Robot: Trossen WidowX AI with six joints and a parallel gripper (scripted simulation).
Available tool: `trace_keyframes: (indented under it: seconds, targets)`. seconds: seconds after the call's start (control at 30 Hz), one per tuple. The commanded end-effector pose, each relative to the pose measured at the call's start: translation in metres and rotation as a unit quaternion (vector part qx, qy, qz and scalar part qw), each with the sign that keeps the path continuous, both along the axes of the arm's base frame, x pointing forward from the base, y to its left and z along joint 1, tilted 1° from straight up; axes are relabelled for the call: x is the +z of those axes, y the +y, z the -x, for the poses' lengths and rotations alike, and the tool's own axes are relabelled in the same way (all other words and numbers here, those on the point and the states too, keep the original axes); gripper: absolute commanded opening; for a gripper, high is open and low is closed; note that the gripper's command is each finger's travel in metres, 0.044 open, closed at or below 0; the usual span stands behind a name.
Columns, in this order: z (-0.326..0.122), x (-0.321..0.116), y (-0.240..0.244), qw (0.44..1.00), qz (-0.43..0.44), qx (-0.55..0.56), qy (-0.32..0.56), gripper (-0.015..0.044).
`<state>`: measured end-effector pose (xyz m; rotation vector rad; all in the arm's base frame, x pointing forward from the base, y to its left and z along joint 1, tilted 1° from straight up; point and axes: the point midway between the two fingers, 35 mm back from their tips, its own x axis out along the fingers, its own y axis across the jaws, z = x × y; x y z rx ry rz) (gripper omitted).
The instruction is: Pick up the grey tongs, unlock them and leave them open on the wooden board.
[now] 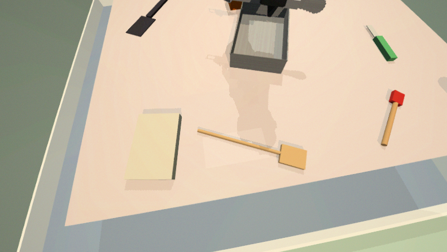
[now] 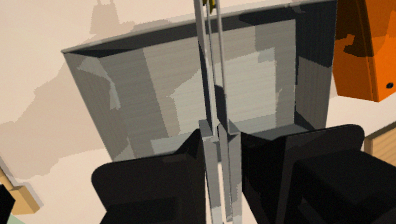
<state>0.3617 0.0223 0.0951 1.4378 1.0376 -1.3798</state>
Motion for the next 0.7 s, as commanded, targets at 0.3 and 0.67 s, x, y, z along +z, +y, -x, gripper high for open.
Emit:
trace_keyframes:
  seconds: [0.3,0.67]
  targets:
    - [0.002,0.000,0.030,0.973,0.008,0.229,-0.001,-0.0150]
    - [0.005,0.001,0.058,0.895,0.016,0.445,-0.002,-0.0150]
